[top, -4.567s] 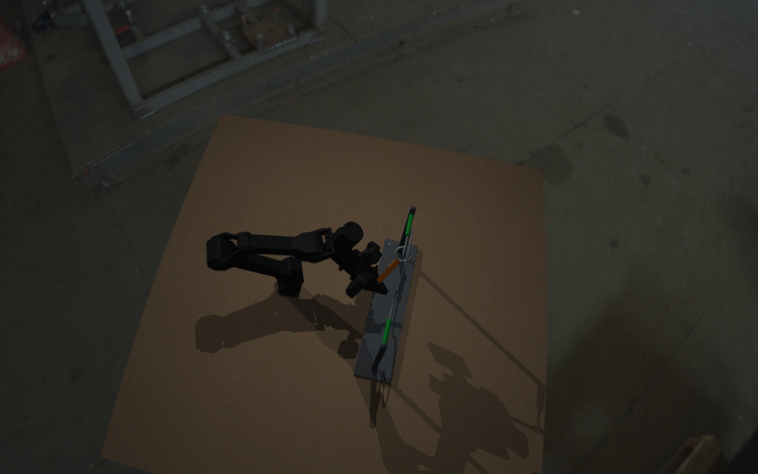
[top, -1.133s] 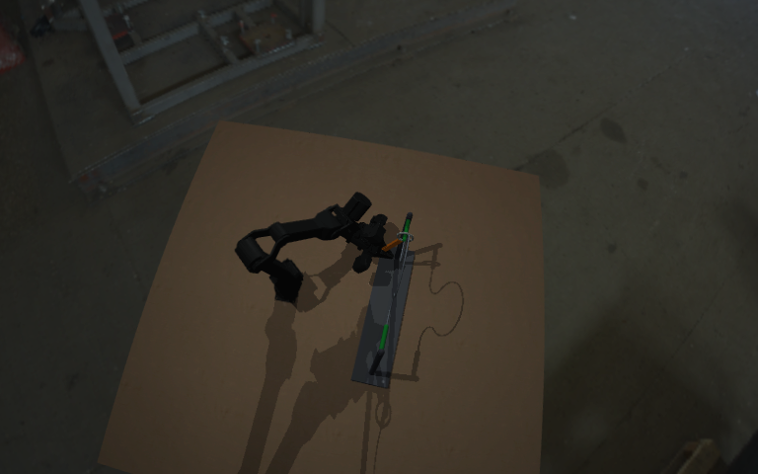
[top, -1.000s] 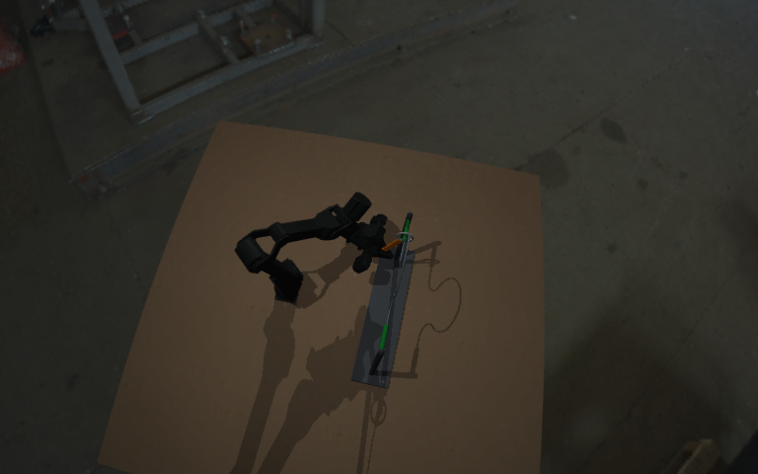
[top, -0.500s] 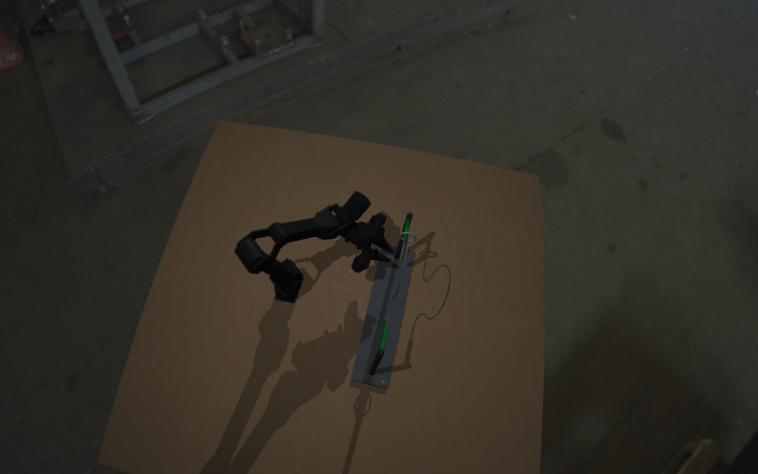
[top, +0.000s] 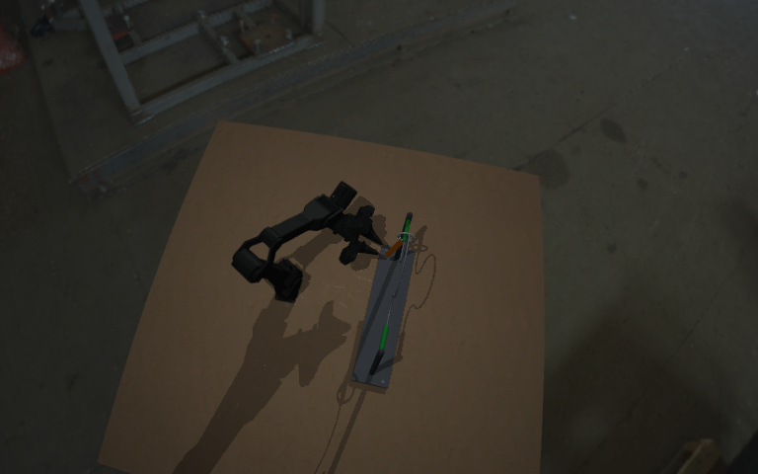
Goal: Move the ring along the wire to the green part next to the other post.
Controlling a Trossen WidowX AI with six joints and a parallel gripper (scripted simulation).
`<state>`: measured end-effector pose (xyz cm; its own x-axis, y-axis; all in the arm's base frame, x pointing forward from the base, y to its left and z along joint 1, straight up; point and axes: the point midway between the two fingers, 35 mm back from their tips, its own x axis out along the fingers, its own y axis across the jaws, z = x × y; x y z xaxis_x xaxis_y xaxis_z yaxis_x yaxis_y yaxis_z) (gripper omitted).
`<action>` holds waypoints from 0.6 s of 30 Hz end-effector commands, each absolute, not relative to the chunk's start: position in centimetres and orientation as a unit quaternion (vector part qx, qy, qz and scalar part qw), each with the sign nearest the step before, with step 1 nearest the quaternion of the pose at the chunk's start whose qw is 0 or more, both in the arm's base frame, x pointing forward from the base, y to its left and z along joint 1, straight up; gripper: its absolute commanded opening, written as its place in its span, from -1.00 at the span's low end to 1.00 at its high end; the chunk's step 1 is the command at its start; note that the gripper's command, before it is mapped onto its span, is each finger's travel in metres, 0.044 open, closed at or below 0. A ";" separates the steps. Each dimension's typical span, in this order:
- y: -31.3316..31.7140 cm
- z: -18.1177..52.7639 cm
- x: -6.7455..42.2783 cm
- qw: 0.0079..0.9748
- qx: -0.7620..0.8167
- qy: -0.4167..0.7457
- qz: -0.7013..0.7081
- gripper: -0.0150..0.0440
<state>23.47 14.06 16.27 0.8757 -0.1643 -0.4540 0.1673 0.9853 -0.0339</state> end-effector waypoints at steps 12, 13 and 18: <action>14.0 16.4 23.2 0.968 0.004 0.233 -0.088 0.05; 14.0 16.4 23.2 0.968 0.004 0.233 -0.088 0.05; 14.2 16.6 22.6 0.968 0.003 0.236 -0.087 0.23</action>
<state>23.12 14.01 16.41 0.8744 -0.1678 -0.4552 0.1701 0.9848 -0.0363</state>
